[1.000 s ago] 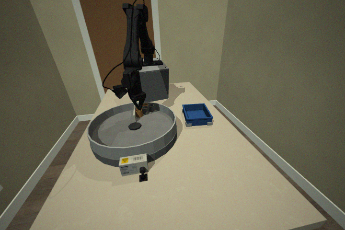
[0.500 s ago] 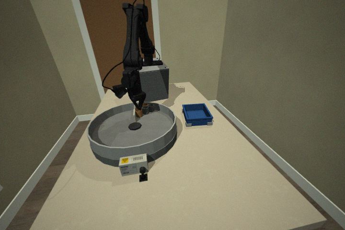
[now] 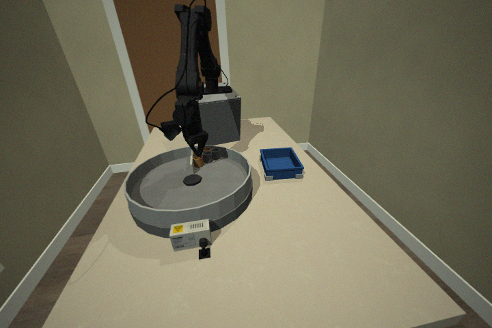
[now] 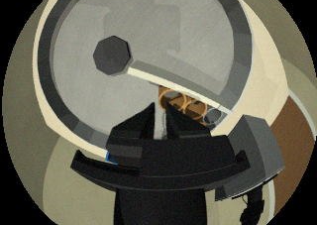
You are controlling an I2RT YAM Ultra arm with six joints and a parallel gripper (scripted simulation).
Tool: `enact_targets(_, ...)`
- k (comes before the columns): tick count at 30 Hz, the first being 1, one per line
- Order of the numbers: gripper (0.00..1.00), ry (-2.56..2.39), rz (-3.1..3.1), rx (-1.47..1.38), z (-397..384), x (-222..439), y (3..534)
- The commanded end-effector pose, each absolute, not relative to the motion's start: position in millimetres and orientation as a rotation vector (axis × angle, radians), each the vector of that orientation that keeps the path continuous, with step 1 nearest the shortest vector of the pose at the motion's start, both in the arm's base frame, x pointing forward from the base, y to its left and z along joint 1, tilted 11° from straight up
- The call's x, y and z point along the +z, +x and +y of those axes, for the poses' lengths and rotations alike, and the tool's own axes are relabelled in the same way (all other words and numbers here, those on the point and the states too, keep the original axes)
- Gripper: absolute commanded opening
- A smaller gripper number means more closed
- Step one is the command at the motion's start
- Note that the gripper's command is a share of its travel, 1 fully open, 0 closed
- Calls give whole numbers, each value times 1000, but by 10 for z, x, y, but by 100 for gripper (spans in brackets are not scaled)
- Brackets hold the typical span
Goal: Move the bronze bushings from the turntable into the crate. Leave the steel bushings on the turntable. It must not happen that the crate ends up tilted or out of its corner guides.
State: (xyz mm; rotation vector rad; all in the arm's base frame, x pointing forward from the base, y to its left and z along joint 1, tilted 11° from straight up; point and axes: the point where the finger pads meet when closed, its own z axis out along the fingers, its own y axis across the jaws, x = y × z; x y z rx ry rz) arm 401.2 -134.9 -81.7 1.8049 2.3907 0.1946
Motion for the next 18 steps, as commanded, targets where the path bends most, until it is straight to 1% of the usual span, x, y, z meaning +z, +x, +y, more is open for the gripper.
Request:
enact_targets(1,15,1786,2358,198,-1403,-691,4135)
enact_targets(13,15,1774,2344,204,-1411,-660,4153)
enact_targets(15,15,1790,2362,196,-1366,-726,4035)
enact_targets(18,15,1790,2362,196,-1365,-728,4031)
